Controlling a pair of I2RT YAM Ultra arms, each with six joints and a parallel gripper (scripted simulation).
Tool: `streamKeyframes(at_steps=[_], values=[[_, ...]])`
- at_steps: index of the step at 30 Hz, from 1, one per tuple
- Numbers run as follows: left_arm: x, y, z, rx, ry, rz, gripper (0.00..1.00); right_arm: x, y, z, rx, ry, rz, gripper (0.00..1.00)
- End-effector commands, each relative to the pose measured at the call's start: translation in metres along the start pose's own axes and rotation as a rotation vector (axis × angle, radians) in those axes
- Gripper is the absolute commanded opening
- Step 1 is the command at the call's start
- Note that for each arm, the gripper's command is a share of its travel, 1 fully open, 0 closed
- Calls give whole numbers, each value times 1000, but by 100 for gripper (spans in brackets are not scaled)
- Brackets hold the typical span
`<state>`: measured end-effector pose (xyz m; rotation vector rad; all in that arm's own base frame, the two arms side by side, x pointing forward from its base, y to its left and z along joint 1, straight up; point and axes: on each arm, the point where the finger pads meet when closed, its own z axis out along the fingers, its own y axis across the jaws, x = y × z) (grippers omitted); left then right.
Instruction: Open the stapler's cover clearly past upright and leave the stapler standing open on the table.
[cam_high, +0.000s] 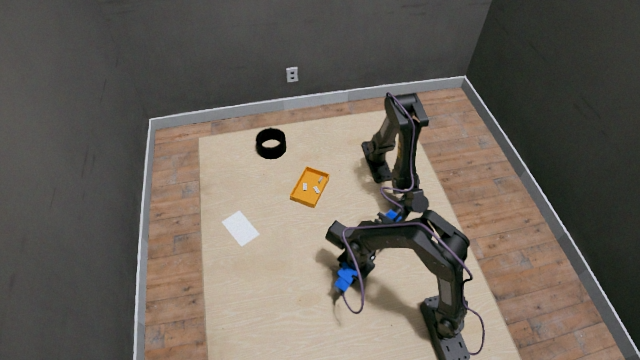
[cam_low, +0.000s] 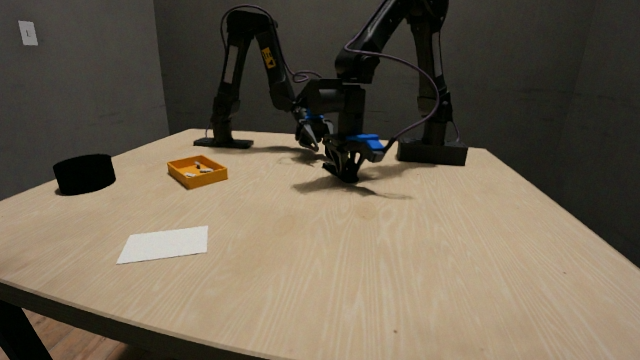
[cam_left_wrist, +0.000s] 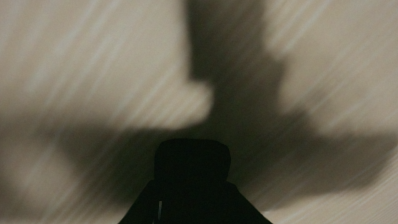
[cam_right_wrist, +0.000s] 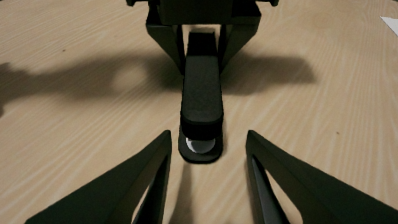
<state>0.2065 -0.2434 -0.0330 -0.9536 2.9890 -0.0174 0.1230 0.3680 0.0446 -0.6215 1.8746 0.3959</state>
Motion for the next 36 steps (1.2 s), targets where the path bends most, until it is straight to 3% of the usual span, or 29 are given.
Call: streamKeyframes(at_steps=[1, 27, 28, 32, 36], values=[[-2, 0, 2, -10, 0, -9, 32, -14, 8, 8, -13, -31, 31, 50], [-2, 0, 2, -10, 0, -9, 32, -18, 7, 30, -7, -41, 37, 50], [-2, 0, 2, -10, 0, -9, 32, -18, 7, 30, -7, -41, 37, 42], [-2, 0, 2, -10, 0, -9, 32, -18, 7, 30, -7, -41, 38, 42], [-2, 0, 2, -10, 0, -9, 32, -17, 5, 27, -8, -39, 37, 33]])
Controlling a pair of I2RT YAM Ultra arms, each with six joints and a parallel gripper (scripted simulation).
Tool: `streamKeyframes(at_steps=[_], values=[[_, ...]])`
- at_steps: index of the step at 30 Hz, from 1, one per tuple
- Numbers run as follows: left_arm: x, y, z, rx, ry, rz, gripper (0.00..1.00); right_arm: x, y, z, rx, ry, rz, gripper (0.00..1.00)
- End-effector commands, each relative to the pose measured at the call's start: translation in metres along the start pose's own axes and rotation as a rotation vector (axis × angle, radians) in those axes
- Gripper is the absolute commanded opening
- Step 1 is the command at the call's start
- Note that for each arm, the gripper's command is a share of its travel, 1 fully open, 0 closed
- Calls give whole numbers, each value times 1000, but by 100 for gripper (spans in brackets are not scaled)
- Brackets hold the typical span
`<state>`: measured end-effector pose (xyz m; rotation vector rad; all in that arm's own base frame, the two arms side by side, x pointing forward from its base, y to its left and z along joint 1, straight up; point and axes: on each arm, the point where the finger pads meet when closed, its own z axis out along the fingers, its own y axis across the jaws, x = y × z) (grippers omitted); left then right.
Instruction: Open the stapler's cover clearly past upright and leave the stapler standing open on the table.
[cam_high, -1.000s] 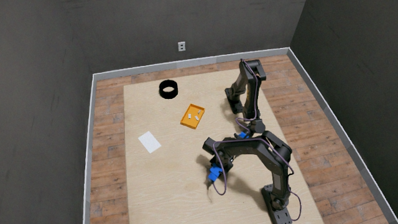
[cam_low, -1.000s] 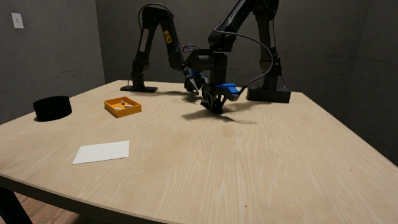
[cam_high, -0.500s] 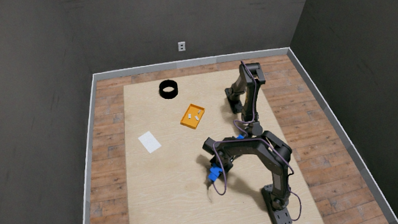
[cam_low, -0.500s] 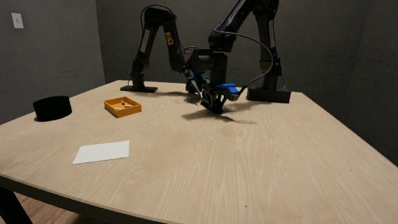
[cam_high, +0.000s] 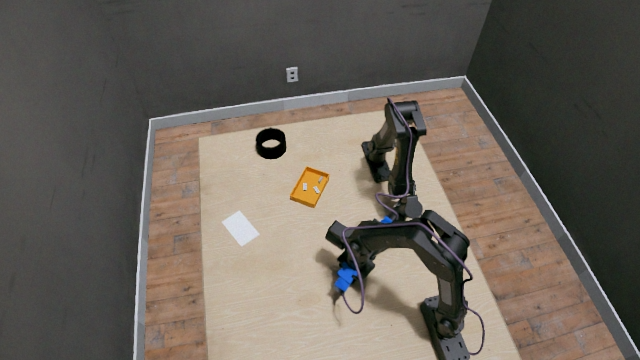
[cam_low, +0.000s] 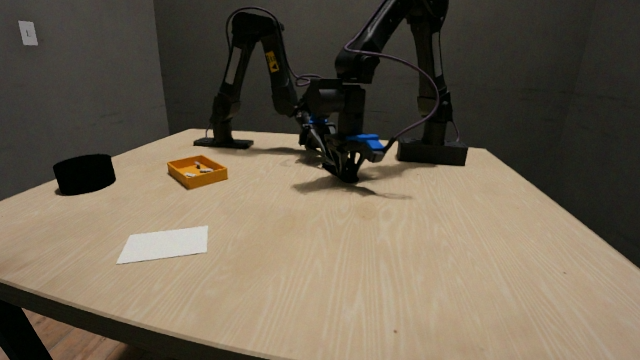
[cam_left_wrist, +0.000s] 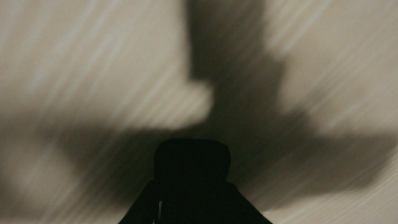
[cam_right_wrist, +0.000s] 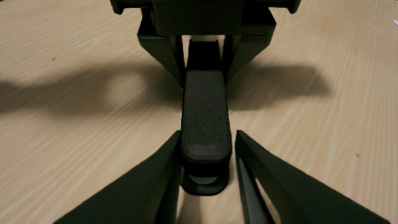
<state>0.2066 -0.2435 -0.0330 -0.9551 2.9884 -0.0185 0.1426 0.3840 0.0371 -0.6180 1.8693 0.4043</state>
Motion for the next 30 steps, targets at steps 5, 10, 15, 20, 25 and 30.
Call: streamKeyframes(at_steps=[5, 10, 15, 20, 25, 30], values=[[-1, 1, 2, -16, 0, -5, 32, -15, 3, -1, 0, -36, 36, 29], [-1, 2, 2, -19, 1, -5, 32, -14, 2, -1, 1, -33, 33, 22], [-1, 2, 2, -19, 1, -5, 32, -15, 2, -2, -1, -37, 37, 20], [-1, 2, 2, -19, 1, -5, 32, -19, 3, -1, -8, 29, 36, 21], [-1, 2, 2, -19, 1, -5, 32, -26, 3, -3, -9, 95, 36, 21], [-1, 2, 2, -18, 1, -5, 32, -28, 3, -3, -9, 110, 36, 21]])
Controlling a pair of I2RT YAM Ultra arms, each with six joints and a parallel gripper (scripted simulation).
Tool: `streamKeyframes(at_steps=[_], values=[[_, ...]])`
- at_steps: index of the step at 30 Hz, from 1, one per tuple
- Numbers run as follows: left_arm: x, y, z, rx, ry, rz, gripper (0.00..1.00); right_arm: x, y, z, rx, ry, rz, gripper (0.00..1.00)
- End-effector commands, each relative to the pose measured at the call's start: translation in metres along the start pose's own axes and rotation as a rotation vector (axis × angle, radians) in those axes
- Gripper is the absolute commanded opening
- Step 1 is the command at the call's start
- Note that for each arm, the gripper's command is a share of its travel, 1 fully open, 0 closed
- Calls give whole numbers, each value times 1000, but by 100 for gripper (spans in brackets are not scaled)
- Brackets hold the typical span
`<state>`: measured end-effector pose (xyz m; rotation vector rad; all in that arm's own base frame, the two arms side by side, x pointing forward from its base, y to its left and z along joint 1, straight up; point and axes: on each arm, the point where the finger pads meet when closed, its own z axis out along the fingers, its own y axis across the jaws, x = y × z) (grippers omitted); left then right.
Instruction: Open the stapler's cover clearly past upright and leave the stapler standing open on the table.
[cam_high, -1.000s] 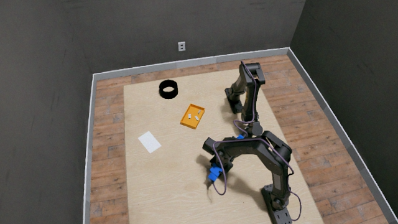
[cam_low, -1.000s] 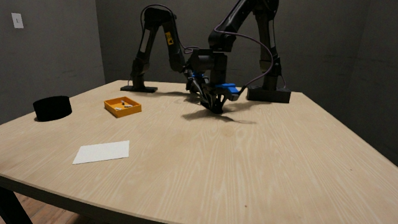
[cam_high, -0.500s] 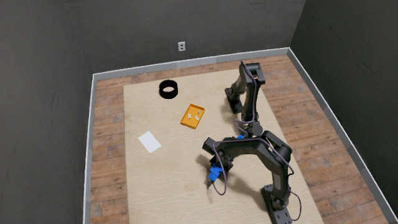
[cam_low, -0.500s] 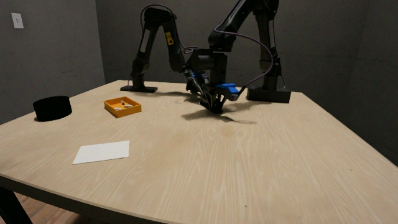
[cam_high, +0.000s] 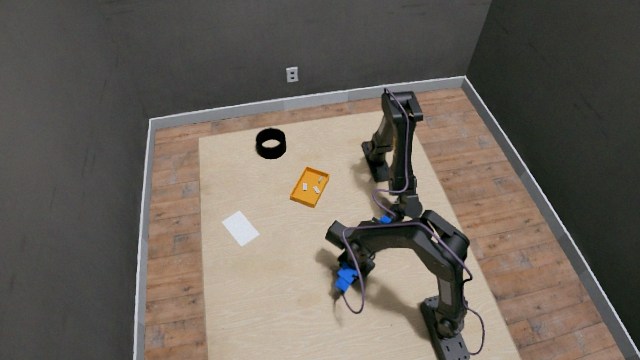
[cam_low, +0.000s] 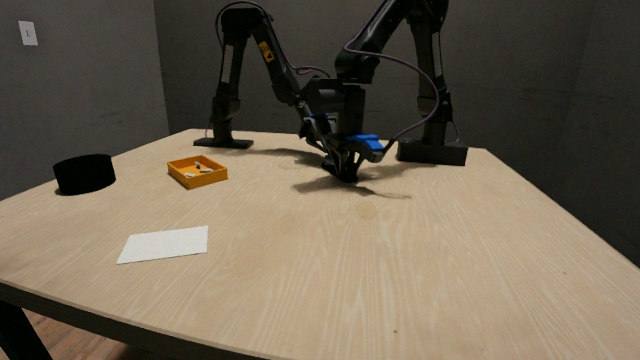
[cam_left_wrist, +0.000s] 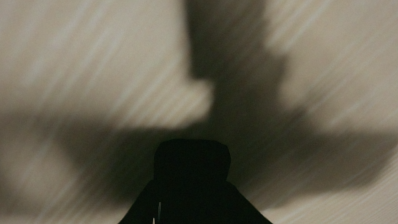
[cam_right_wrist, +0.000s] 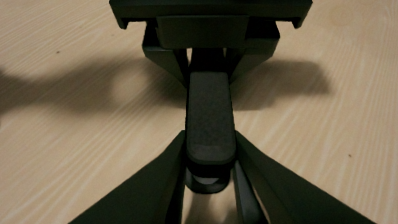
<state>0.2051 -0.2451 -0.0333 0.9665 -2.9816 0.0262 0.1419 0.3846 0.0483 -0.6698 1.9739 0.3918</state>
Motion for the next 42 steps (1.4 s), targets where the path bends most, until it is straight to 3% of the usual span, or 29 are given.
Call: streamKeyframes(at_steps=[1, 9, 11, 12, 28, 35, 42], values=[[-4, 2, 2, -17, -12, 3, 32, -18, 1, -1, 16, -8, 41, 21], [-4, 2, 2, -17, -12, 3, 32, -18, 1, -1, 16, -8, 41, 21], [-4, 1, 2, -17, -12, 3, 54, -18, 1, -1, 16, -8, 41, 21], [-4, 1, 2, -16, -12, 3, 57, -18, 1, -1, 16, -8, 41, 21], [-8, -4, -36, 50, -26, -1, 57, -12, 1, -1, 13, -3, 26, 21], [-7, -9, -40, 37, -23, -5, 57, -12, 1, -1, 13, -3, 26, 21], [-5, -12, -99, 51, -17, -8, 57, -12, 1, -1, 13, -3, 26, 21]])
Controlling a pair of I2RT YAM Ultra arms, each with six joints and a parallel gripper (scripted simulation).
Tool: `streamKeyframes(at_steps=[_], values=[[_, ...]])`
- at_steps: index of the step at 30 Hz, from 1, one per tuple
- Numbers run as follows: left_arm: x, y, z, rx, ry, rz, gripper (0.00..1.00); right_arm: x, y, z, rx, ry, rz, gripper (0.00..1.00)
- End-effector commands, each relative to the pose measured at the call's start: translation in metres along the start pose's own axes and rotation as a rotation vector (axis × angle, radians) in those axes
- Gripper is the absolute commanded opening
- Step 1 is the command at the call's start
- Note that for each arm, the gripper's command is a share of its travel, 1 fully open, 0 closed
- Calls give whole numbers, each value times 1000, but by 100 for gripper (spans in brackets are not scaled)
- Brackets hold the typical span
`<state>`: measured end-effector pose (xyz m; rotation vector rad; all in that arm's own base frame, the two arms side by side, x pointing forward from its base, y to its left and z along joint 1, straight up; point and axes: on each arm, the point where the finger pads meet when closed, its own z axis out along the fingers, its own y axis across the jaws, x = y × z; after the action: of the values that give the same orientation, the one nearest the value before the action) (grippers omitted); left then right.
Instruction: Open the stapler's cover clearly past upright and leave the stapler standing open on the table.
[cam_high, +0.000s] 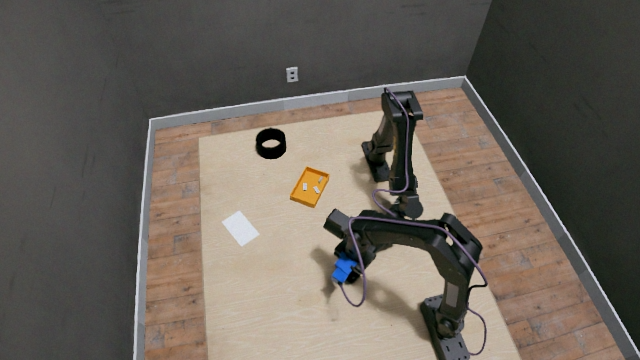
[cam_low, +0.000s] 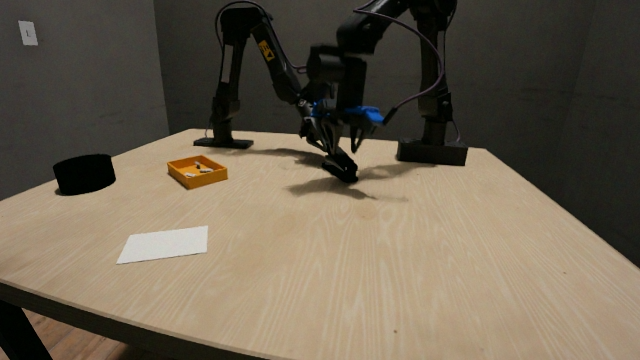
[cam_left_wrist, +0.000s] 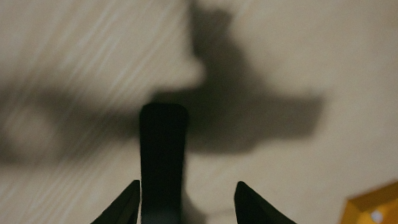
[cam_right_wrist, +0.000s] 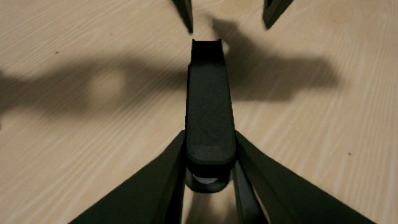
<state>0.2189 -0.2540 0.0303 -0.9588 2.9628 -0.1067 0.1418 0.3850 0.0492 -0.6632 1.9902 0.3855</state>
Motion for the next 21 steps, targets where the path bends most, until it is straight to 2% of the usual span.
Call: streamKeyframes(at_steps=[1, 7, 10, 13, 16, 21], values=[[2, 4, -36, -18, -1, -4, 57, -11, 1, -1, 6, -17, 19, 21], [7, 16, -17, -74, 3, 1, 57, -11, 1, -1, 6, -17, 19, 21], [7, 16, -17, -74, 3, 6, 57, -11, 1, -1, 6, -17, 19, 21], [-3, 22, -23, -93, -47, 36, 57, -11, 1, -1, 6, -17, 19, 21], [-24, 30, -40, -91, -153, 79, 57, -11, 1, -1, 6, -17, 19, 21], [-68, 36, -96, -14, -377, 168, 57, -11, 1, -1, 6, -17, 19, 21]])
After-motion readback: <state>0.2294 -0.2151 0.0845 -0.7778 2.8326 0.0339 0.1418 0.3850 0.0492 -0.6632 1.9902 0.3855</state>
